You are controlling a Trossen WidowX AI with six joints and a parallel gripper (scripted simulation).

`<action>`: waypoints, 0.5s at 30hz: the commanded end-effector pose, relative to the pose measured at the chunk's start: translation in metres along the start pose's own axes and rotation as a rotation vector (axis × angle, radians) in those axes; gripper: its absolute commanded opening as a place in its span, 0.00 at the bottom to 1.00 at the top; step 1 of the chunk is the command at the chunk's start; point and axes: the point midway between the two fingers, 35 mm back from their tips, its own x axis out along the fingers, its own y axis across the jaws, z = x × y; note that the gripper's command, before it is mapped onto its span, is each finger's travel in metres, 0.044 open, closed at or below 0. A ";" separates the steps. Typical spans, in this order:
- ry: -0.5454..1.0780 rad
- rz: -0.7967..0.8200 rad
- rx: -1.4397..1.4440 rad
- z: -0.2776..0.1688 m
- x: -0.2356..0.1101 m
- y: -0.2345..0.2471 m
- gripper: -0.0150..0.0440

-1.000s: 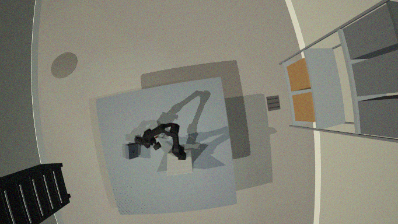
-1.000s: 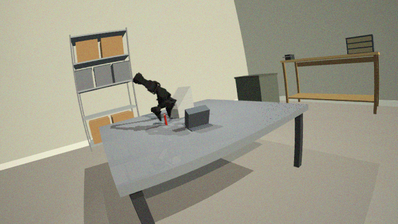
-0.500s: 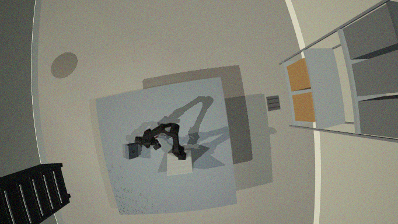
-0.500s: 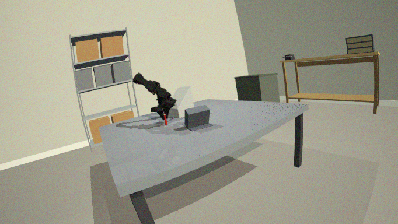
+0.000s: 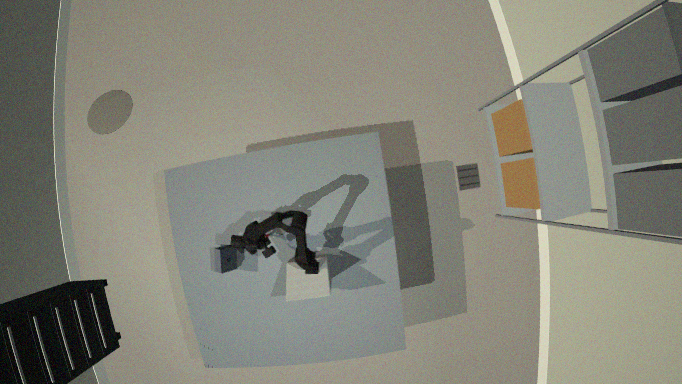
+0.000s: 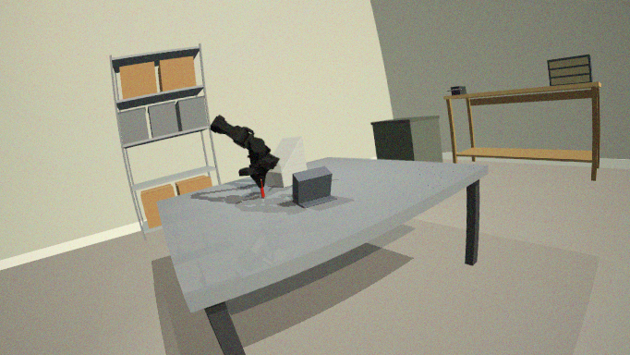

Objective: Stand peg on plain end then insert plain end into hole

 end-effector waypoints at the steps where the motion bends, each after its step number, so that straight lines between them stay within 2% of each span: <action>1: -0.002 0.002 0.002 0.002 -0.012 0.000 0.25; 15: 0.000 0.005 -0.001 0.006 -0.064 0.001 0.25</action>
